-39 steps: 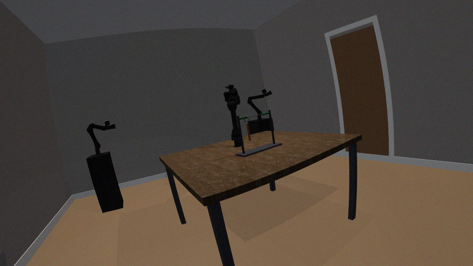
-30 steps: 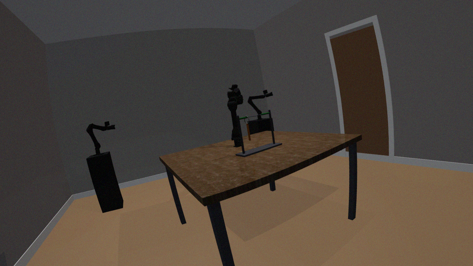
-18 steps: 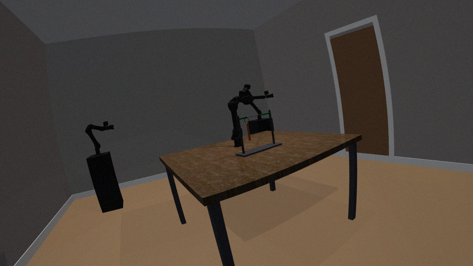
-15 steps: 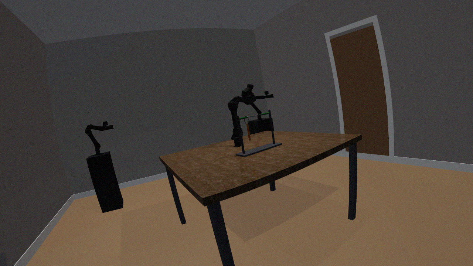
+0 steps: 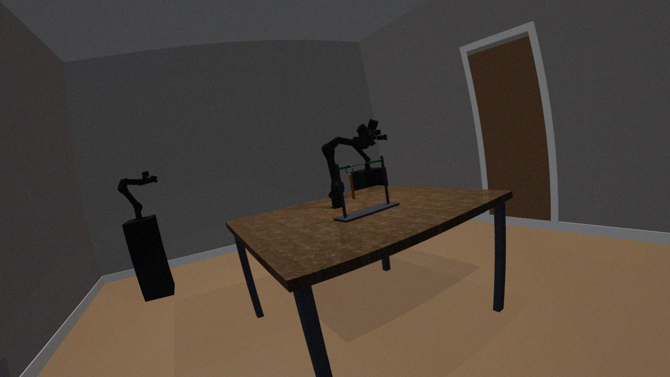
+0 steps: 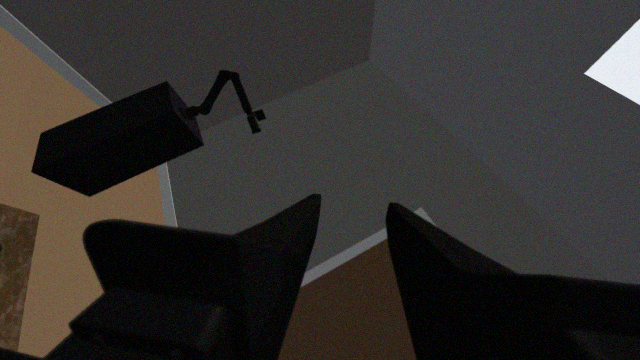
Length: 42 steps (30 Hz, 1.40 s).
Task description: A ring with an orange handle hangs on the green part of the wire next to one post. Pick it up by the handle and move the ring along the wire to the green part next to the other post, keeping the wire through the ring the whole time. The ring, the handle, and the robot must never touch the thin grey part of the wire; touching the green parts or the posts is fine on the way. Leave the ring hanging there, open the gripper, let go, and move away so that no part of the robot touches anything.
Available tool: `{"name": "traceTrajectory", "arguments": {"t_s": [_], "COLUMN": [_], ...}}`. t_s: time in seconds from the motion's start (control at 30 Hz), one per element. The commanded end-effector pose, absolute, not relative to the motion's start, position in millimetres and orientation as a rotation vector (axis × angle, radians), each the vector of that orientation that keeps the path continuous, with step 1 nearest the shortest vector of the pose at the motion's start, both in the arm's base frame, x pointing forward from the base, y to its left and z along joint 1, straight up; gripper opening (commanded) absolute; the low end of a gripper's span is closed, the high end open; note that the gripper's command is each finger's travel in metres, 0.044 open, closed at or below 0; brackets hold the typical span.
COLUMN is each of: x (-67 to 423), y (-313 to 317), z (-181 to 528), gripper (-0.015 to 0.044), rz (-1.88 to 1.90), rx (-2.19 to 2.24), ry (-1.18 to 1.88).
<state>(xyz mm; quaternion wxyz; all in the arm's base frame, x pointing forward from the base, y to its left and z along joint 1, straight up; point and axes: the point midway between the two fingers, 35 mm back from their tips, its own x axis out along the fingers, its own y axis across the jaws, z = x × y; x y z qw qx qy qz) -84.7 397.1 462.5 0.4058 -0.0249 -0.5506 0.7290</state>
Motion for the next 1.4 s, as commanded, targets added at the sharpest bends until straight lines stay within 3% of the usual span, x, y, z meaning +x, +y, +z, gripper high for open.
{"name": "traceTrajectory", "arguments": {"t_s": [0.0,0.63,1.37], "x": [-44.6,163.1,338.2], "y": [401.4,359.1,185.6], "z": [453.5,410.2,367.8], "gripper": [0.0160,0.0160,0.0160], "rz": [1.800,1.476,0.928], "rx": [-0.124,-0.334,-0.360], "ry": [-1.305,-0.882,-0.467]}}
